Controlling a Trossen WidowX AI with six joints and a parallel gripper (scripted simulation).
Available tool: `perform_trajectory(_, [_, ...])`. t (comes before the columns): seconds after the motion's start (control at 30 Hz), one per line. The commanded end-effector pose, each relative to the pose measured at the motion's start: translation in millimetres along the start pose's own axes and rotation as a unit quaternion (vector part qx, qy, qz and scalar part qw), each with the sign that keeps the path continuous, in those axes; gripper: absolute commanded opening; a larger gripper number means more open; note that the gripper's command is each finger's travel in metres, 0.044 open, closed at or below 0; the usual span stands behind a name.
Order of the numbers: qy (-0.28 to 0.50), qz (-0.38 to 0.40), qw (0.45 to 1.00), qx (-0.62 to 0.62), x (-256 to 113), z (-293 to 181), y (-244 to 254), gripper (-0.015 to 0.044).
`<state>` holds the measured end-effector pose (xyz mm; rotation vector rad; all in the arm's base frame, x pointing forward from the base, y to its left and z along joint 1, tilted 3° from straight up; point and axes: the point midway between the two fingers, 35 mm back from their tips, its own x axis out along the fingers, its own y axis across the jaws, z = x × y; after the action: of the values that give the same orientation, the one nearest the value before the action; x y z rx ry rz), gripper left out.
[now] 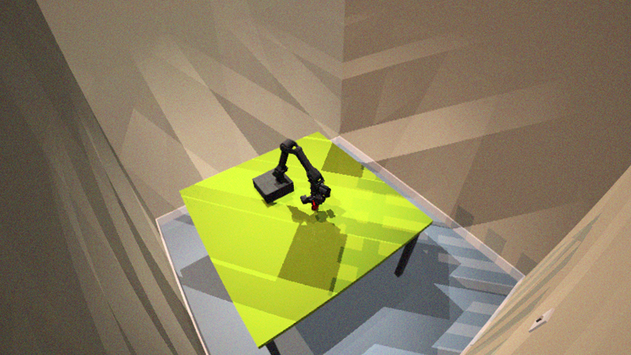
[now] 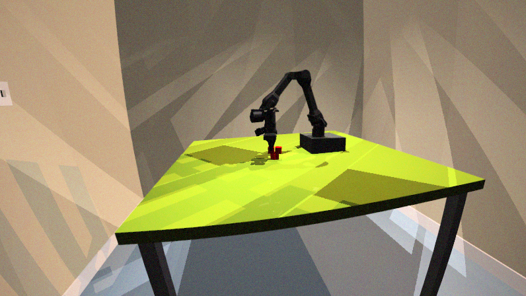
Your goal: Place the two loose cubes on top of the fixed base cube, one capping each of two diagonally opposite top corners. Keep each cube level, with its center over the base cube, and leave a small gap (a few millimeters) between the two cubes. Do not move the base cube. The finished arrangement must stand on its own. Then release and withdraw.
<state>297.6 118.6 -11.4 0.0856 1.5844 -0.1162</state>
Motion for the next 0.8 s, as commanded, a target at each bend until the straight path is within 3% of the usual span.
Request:
perform_trajectory(0.0, [0.0, 0.002, 1.0, 0.0, 0, 0, 0, 0.0157])
perform_trajectory(0.07, [0.0, 0.002, 1.0, 0.0, 0, 0, 0, 0.0205])
perform_trajectory(0.77, [0.0, 0.0, 1.0, 0.0, -33, 0, 0, 0.0205])
